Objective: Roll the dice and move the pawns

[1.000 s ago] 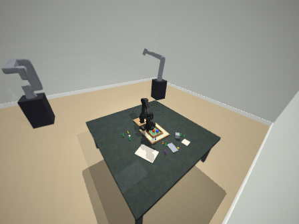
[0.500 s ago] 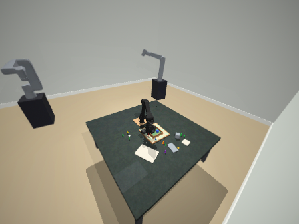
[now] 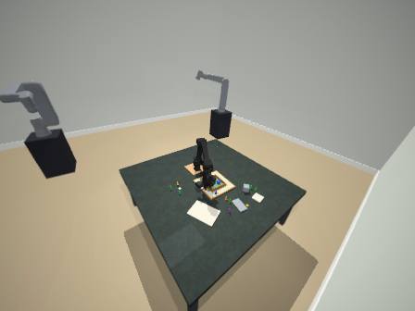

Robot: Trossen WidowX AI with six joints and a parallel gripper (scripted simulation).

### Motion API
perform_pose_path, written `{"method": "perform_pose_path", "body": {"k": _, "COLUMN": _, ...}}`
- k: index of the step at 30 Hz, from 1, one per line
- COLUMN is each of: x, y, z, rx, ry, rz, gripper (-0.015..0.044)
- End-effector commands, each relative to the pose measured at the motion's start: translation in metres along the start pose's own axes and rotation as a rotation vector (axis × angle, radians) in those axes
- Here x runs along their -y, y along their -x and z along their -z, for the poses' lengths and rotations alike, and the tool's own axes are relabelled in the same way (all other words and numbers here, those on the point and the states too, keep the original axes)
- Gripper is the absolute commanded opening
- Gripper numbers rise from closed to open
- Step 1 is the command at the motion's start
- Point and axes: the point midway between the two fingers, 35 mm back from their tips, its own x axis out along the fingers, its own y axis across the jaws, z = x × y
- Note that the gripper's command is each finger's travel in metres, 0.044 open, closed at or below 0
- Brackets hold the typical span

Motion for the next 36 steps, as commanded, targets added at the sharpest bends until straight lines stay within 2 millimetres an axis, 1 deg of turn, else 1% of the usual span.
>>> {"method": "perform_pose_path", "body": {"k": 1, "x": 0.000, "y": 0.001, "z": 0.000, "rx": 0.001, "ry": 0.000, "rz": 0.000, "gripper": 0.0053}}
{"method": "perform_pose_path", "body": {"k": 14, "x": 0.000, "y": 0.001, "z": 0.000, "rx": 0.001, "ry": 0.000, "rz": 0.000, "gripper": 0.0394}}
{"method": "perform_pose_path", "body": {"k": 15, "x": 0.000, "y": 0.003, "z": 0.000, "rx": 0.001, "ry": 0.000, "rz": 0.000, "gripper": 0.0420}}
{"method": "perform_pose_path", "body": {"k": 16, "x": 0.000, "y": 0.011, "z": -0.001, "rx": 0.000, "ry": -0.001, "rz": 0.000, "gripper": 0.0440}}
{"method": "perform_pose_path", "body": {"k": 18, "x": 0.000, "y": 0.037, "z": -0.001, "rx": -0.001, "ry": -0.005, "rz": -0.003, "gripper": 0.0440}}
{"method": "perform_pose_path", "body": {"k": 19, "x": 0.000, "y": 0.045, "z": 0.000, "rx": -0.002, "ry": -0.006, "rz": -0.003, "gripper": 0.0440}}
{"method": "perform_pose_path", "body": {"k": 23, "x": 0.000, "y": 0.048, "z": 0.000, "rx": -0.002, "ry": -0.006, "rz": -0.004, "gripper": 0.0440}}
{"method": "perform_pose_path", "body": {"k": 24, "x": -0.001, "y": 0.048, "z": -0.002, "rx": -0.002, "ry": -0.006, "rz": -0.004, "gripper": 0.0414}}
{"method": "perform_pose_path", "body": {"k": 26, "x": -0.004, "y": 0.051, "z": -0.016, "rx": 0.000, "ry": -0.001, "rz": -0.004, "gripper": 0.0361}}
{"method": "perform_pose_path", "body": {"k": 32, "x": -0.031, "y": 0.056, "z": -0.080, "rx": 0.007, "ry": 0.014, "rz": -0.007, "gripper": 0.0204}}
{"method": "perform_pose_path", "body": {"k": 34, "x": -0.039, "y": 0.056, "z": -0.091, "rx": 0.007, "ry": 0.015, "rz": -0.008, "gripper": 0.0200}}
{"method": "perform_pose_path", "body": {"k": 36, "x": -0.040, "y": 0.056, "z": -0.092, "rx": 0.007, "ry": 0.015, "rz": -0.008, "gripper": 0.0200}}
